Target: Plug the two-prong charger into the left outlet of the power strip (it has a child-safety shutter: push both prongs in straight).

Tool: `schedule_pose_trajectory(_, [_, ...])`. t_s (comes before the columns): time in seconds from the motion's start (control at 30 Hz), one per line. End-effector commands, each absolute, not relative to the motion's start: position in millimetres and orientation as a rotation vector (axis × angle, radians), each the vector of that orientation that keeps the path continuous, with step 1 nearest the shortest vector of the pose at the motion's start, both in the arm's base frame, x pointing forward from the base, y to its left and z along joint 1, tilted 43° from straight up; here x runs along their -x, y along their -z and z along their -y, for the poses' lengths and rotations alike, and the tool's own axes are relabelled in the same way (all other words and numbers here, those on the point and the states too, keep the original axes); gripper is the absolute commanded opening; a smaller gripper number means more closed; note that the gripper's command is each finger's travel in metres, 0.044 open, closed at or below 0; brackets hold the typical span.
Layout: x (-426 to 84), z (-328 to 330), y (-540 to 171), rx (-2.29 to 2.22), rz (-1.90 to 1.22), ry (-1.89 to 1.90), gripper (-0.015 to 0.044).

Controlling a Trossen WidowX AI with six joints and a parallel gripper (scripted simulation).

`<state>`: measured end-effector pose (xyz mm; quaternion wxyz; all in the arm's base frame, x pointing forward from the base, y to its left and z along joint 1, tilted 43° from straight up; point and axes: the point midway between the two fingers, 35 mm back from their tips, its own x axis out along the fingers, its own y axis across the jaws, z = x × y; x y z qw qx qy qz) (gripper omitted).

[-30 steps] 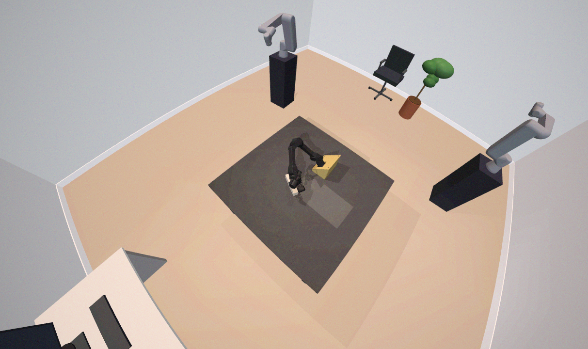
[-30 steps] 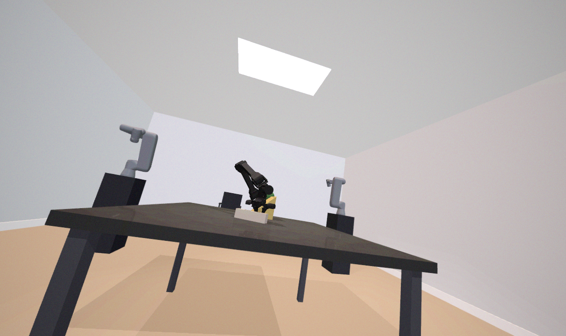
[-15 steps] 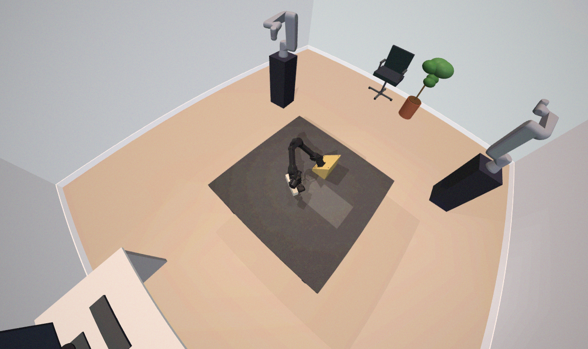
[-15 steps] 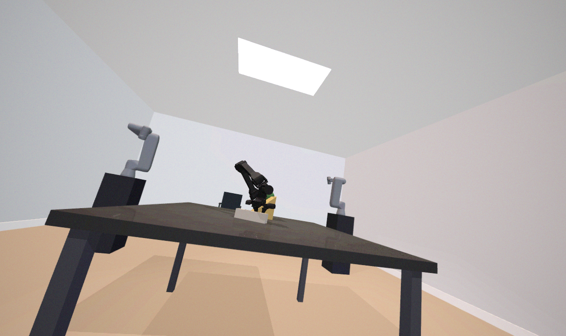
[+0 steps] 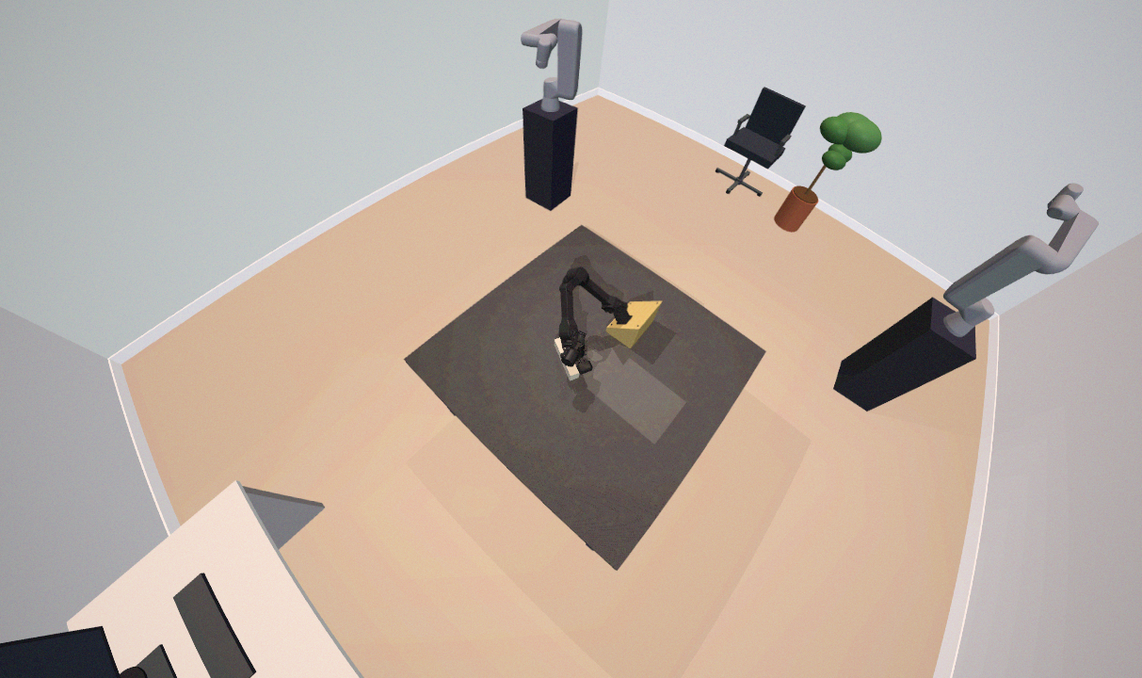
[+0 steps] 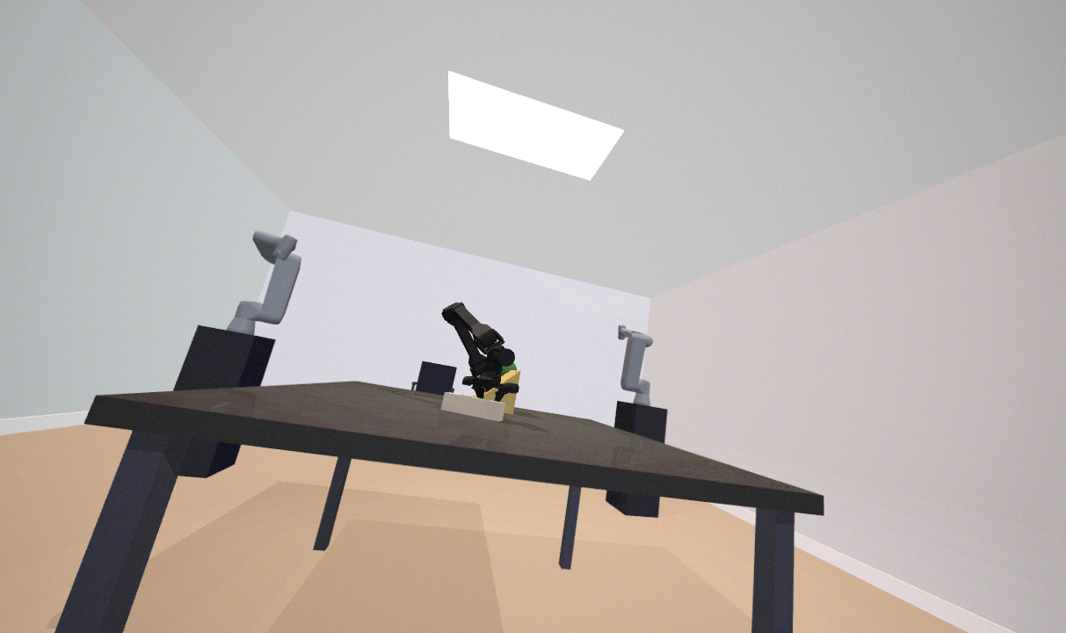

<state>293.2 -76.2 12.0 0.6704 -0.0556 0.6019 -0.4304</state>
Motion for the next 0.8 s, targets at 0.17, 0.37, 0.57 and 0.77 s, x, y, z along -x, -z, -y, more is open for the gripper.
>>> schedule_pose_trajectory(0.17, [-293.4, 76.3, -12.1, 0.125, -1.354, 0.97, 0.044])
schedule_pose_trajectory(0.37, [-291.9, 75.6, -11.4, 0.126, -1.35, 0.971, 0.044])
schedule_pose_trajectory(0.57, [-290.1, 74.7, -10.6, 0.126, -1.345, 0.973, 0.044])
schedule_pose_trajectory(0.77, [-288.3, 73.9, -9.9, 0.126, -1.34, 0.974, 0.044])
